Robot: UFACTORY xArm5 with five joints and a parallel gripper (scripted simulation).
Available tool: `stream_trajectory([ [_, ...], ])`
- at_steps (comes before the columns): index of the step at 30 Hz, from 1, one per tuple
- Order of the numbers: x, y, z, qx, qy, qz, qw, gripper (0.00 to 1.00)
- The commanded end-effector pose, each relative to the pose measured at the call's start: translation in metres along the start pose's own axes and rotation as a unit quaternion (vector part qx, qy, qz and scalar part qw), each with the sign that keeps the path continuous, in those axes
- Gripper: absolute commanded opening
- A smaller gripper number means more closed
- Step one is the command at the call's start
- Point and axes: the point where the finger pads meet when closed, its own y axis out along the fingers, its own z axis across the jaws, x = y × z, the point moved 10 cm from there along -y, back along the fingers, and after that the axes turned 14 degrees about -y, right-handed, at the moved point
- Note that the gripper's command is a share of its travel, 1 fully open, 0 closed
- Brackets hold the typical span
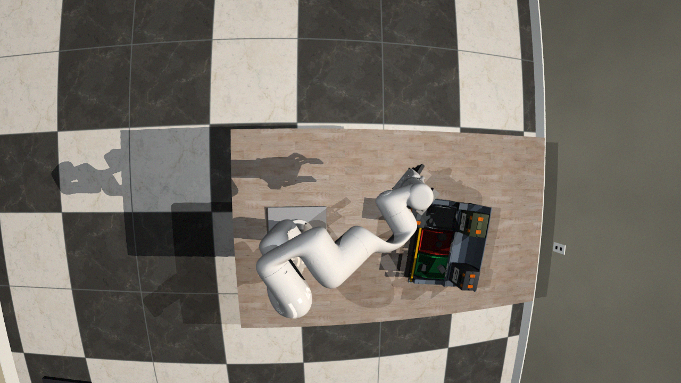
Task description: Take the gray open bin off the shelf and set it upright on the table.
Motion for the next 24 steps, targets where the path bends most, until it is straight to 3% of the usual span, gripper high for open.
stream_trajectory([
  [1,-0.009,0.003,0.005,0.003,0.021,0.001,1.0,1.0],
  [24,-0.056,0.026,0.035,0.027,0.137,0.0,0.99,1.0],
])
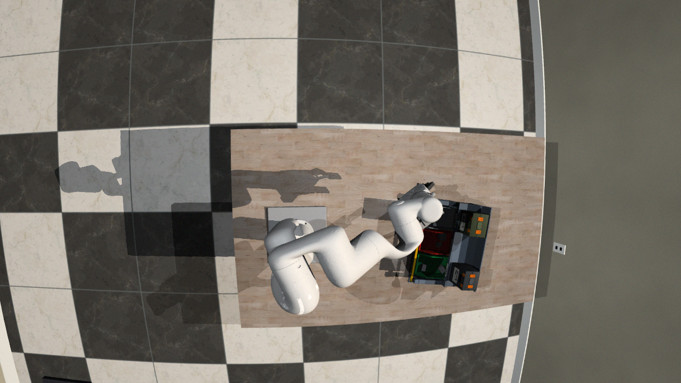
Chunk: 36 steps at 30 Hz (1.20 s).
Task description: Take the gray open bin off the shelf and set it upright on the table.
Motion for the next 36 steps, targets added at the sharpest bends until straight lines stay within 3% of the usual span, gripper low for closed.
stream_trajectory([
  [1,-0.007,0.002,0.001,0.002,0.013,0.001,1.0,1.0],
  [36,-0.09,0.039,0.027,0.039,0.191,0.0,0.981,1.0],
])
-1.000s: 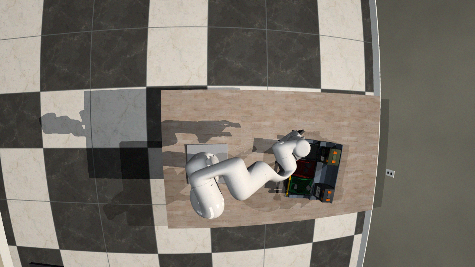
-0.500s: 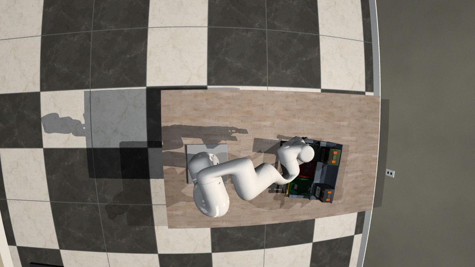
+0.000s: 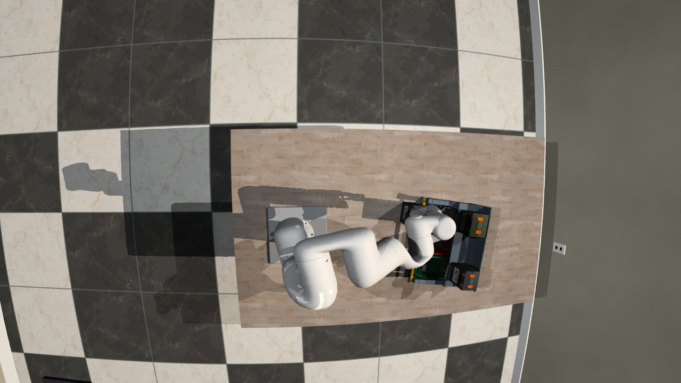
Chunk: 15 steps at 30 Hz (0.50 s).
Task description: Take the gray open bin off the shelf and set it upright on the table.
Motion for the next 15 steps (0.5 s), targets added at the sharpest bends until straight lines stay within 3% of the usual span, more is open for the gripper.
stream_trajectory([
  [1,-0.009,0.003,-0.002,0.003,0.02,0.003,1.0,1.0],
  [10,-0.031,0.012,-0.004,0.012,0.064,0.003,0.998,1.0],
  [15,-0.032,0.012,-0.005,0.018,0.089,0.003,0.996,1.0],
])
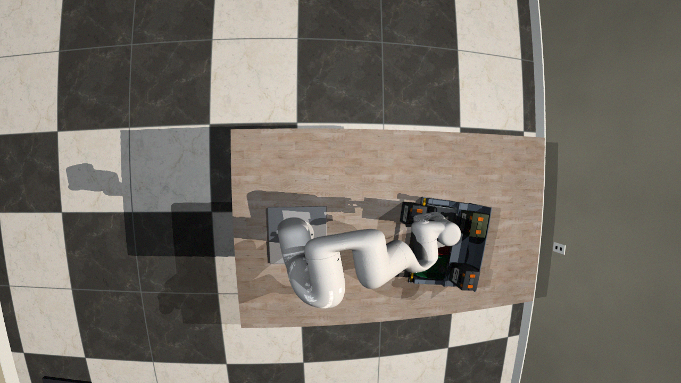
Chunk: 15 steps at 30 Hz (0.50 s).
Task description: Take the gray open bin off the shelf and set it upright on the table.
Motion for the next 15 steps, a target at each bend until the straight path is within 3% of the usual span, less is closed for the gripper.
stream_trajectory([
  [1,0.0001,-0.0012,-0.0019,0.002,0.014,0.005,1.0,1.0],
  [15,-0.0004,-0.0011,-0.0049,0.017,0.088,0.005,0.996,1.0],
])
